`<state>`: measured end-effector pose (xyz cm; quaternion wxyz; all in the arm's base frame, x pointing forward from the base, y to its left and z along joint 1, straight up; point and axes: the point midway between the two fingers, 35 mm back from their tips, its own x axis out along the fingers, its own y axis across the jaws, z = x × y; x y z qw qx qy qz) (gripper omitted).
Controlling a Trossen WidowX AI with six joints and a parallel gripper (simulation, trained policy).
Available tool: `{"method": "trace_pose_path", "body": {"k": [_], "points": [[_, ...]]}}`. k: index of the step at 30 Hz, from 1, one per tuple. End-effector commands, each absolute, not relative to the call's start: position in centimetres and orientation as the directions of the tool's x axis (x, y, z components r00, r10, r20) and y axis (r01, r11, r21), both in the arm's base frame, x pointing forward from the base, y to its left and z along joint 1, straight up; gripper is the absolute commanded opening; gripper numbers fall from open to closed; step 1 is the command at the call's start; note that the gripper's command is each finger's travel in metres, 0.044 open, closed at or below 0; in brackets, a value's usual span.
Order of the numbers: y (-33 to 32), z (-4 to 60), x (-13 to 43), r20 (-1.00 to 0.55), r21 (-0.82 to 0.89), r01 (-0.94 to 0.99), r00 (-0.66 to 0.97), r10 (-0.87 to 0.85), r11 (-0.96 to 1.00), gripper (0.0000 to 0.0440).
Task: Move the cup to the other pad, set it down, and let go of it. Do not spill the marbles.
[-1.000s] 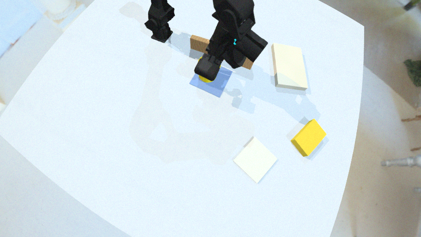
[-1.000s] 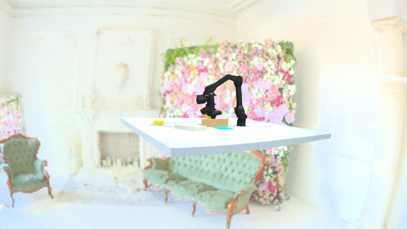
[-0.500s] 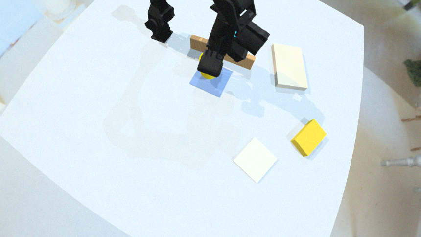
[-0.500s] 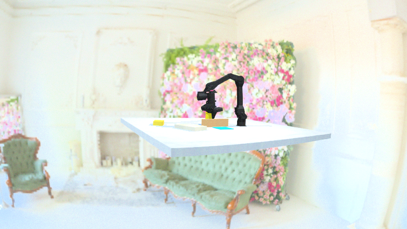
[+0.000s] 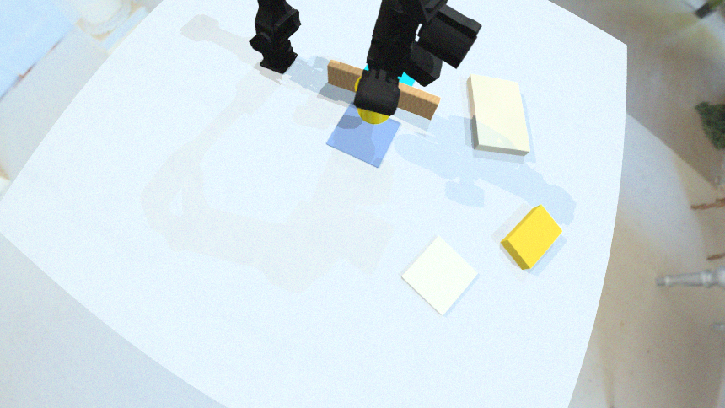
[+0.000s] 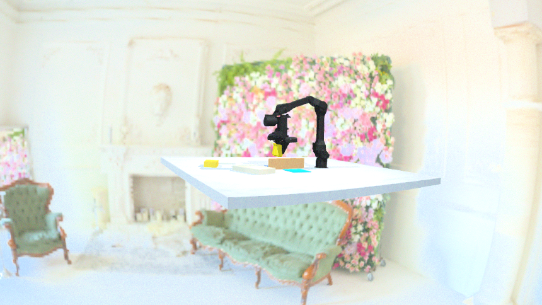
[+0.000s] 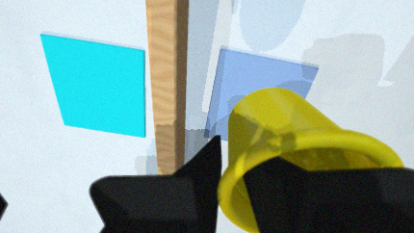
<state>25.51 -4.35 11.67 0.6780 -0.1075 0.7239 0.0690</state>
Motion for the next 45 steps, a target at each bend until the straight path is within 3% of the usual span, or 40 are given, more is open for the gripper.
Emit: {"method": "trace_pose_path", "body": {"k": [1, 45], "points": [[-3.7, 12.6, 25.9, -0.998, -0.048, -0.267, -0.031, -0.059, 0.963, 0.0014], [8.5, 13.1, 27.3, -0.988, -0.081, -0.457, 0.157, -0.009, 0.886, 0.0000]]}}
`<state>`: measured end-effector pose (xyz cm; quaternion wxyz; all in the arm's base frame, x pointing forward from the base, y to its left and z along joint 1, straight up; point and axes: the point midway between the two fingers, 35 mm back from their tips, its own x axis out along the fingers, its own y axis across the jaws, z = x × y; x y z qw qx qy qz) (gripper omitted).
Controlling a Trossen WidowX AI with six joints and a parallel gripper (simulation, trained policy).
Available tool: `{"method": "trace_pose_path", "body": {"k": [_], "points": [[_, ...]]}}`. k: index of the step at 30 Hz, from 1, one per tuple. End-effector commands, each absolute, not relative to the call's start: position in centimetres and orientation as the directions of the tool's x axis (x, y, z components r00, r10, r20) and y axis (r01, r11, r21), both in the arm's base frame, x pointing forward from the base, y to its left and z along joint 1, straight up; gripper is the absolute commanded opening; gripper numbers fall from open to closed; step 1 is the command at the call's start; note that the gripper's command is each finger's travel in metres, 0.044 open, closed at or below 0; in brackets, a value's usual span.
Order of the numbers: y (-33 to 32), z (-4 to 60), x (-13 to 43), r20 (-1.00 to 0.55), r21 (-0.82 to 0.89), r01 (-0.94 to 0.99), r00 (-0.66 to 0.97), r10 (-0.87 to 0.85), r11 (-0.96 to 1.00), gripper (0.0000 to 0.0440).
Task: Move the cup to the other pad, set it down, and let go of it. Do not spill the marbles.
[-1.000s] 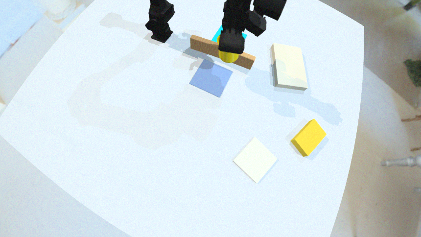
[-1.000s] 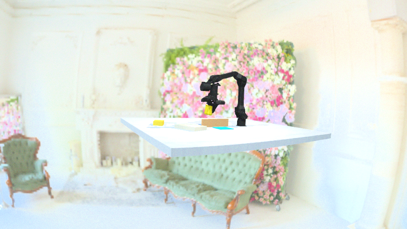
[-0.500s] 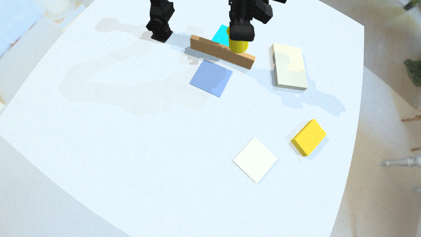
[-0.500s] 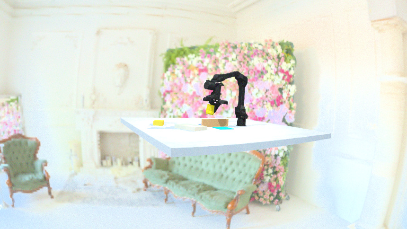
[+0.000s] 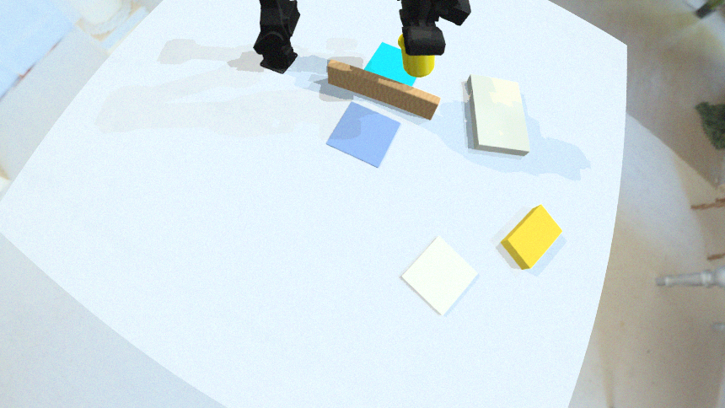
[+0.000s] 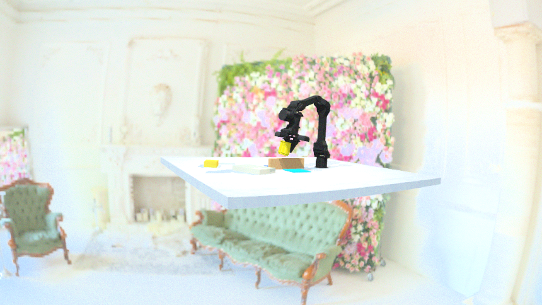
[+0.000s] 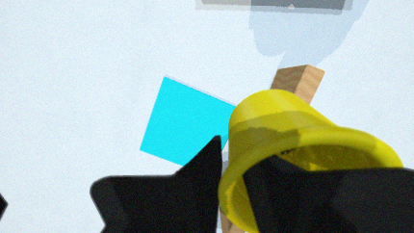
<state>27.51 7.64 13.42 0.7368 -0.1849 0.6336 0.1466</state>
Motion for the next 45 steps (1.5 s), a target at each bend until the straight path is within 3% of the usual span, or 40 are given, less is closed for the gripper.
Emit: {"method": "trace_pose_path", "body": {"k": [1, 24, 35, 37, 41, 45], "points": [[8.8, 12.9, 27.2, -0.987, -0.080, -0.461, 0.159, -0.007, 0.884, 0.0000], [12.2, 8.1, 24.2, -0.988, -0.082, -0.490, 0.153, -0.007, 0.868, 0.0016], [12.1, 6.4, 23.6, -0.986, -0.083, -0.475, 0.166, -0.003, 0.876, 0.0060], [12.1, 6.4, 23.7, -0.985, -0.079, -0.471, 0.173, 0.004, 0.879, 0.0075], [12.4, 7.1, 24.2, -0.978, -0.063, -0.460, 0.206, 0.037, 0.886, 0.0154], [12.7, 7.8, 24.4, -0.970, -0.047, -0.457, 0.233, 0.069, 0.888, 0.0157]]}}
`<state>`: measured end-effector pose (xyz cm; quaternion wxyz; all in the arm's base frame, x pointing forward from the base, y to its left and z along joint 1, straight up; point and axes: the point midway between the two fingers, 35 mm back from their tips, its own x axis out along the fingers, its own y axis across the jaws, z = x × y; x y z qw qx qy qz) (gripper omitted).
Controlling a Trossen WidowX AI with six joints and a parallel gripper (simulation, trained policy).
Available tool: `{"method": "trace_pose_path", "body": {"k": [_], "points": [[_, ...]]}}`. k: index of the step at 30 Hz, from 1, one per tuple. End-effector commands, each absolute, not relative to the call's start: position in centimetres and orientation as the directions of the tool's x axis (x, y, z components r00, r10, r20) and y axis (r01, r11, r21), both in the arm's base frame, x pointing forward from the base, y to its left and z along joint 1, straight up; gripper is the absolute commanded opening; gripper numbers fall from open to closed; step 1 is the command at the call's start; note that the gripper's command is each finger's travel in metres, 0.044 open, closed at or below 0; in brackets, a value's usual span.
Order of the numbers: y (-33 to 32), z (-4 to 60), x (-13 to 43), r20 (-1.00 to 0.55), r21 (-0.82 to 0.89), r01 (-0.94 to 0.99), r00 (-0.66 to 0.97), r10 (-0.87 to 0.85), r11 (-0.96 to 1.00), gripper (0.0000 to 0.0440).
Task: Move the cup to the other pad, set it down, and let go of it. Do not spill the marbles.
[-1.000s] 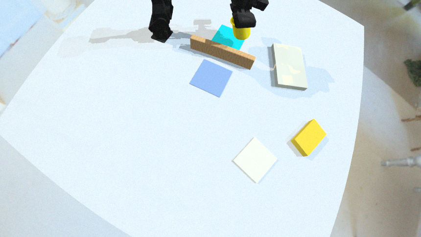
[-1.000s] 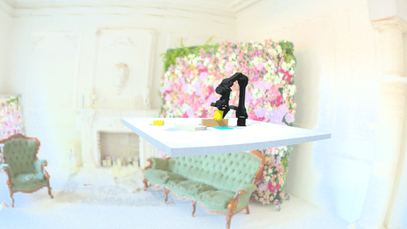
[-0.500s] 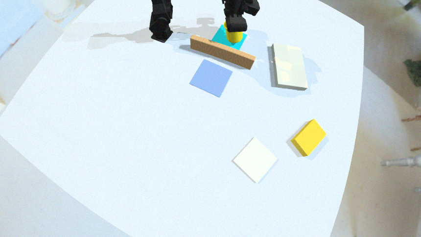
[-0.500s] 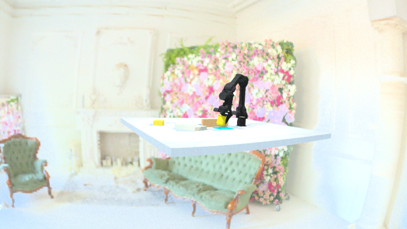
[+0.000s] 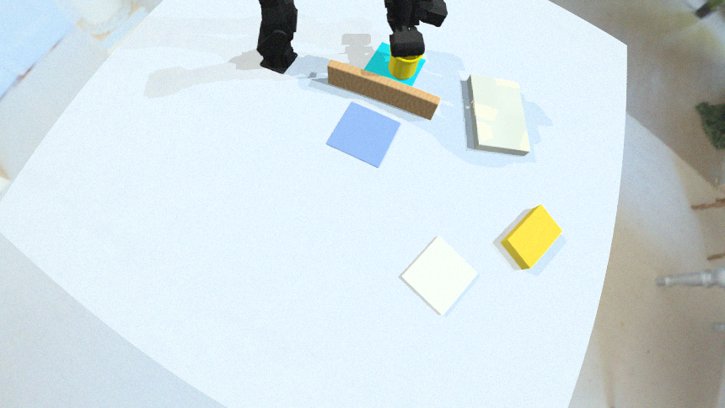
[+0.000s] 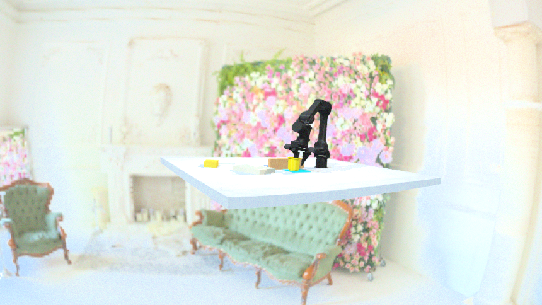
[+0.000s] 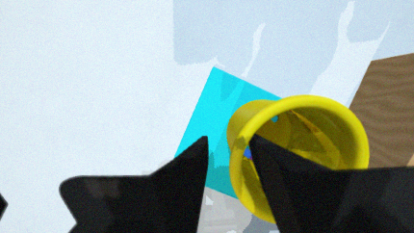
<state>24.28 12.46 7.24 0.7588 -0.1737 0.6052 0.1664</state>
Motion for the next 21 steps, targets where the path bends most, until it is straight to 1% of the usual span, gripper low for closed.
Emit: {"method": "trace_pose_path", "body": {"k": [1, 11, 21], "points": [[12.7, 7.9, 24.5, -0.968, -0.045, -0.457, 0.238, 0.073, 0.888, 0.0157], [12.5, 9.3, 23.6, -0.959, -0.008, -0.451, 0.257, 0.122, 0.892, 0.0192], [12.3, 11.5, 23.1, -0.939, 0.023, -0.436, 0.300, 0.169, 0.900, 0.0246]]}}
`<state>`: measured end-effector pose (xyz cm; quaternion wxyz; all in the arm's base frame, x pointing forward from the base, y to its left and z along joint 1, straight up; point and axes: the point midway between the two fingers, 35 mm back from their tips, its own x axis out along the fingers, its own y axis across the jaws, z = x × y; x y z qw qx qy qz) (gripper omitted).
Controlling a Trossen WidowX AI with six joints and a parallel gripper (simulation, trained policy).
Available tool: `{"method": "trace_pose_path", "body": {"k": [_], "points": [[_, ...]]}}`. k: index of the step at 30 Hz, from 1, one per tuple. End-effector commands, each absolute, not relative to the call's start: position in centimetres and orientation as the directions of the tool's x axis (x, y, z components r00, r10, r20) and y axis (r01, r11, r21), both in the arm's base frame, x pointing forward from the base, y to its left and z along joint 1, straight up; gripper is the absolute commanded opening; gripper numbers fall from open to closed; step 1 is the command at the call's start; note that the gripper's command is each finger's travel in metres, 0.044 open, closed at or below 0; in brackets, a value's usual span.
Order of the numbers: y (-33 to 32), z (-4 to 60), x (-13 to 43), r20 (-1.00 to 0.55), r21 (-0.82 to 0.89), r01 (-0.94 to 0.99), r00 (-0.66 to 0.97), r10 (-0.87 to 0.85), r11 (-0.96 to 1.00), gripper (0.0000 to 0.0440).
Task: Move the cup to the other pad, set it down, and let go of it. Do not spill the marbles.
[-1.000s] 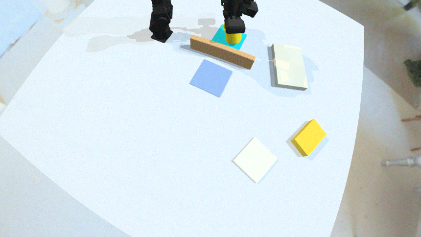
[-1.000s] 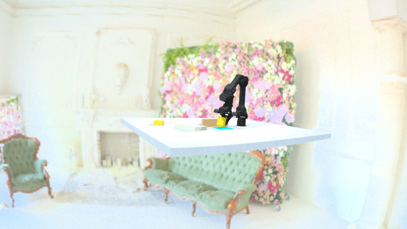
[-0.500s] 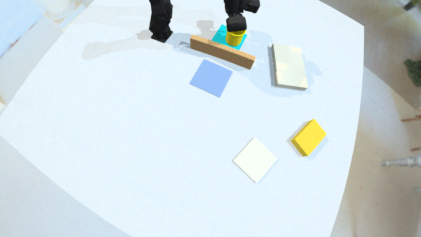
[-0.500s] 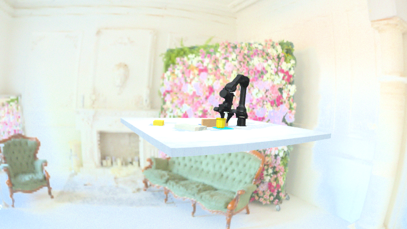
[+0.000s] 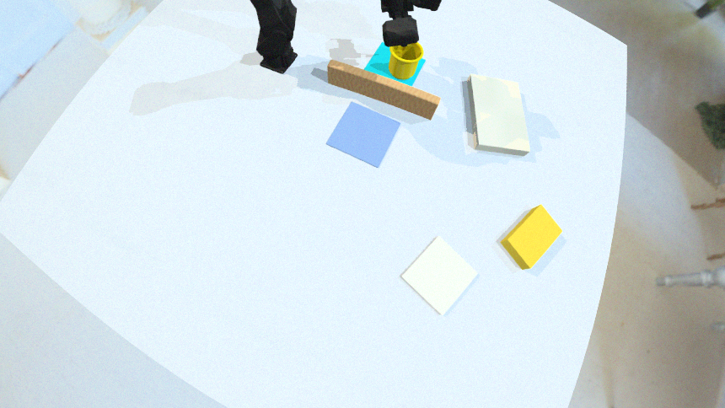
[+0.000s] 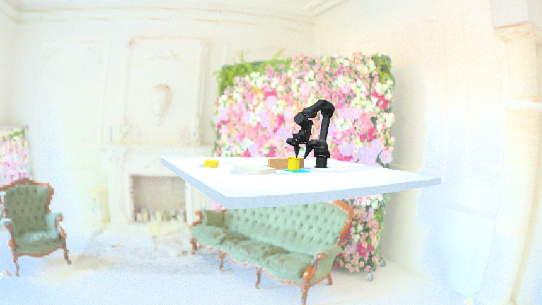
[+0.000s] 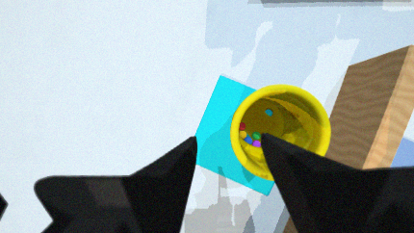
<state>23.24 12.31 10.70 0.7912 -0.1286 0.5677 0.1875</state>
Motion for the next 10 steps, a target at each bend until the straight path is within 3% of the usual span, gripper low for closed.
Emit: {"method": "trace_pose_path", "body": {"k": [1, 7, 10], "points": [[12.3, 11.8, 23.0, -0.936, 0.025, -0.435, 0.306, 0.174, 0.900, 0.0250], [12.2, 13.7, 23.1, -0.916, 0.034, -0.429, 0.349, 0.200, 0.903, 0.0303], [12.1, 14.7, 23.2, -0.906, 0.038, -0.421, 0.367, 0.209, 0.906, 0.0371]]}}
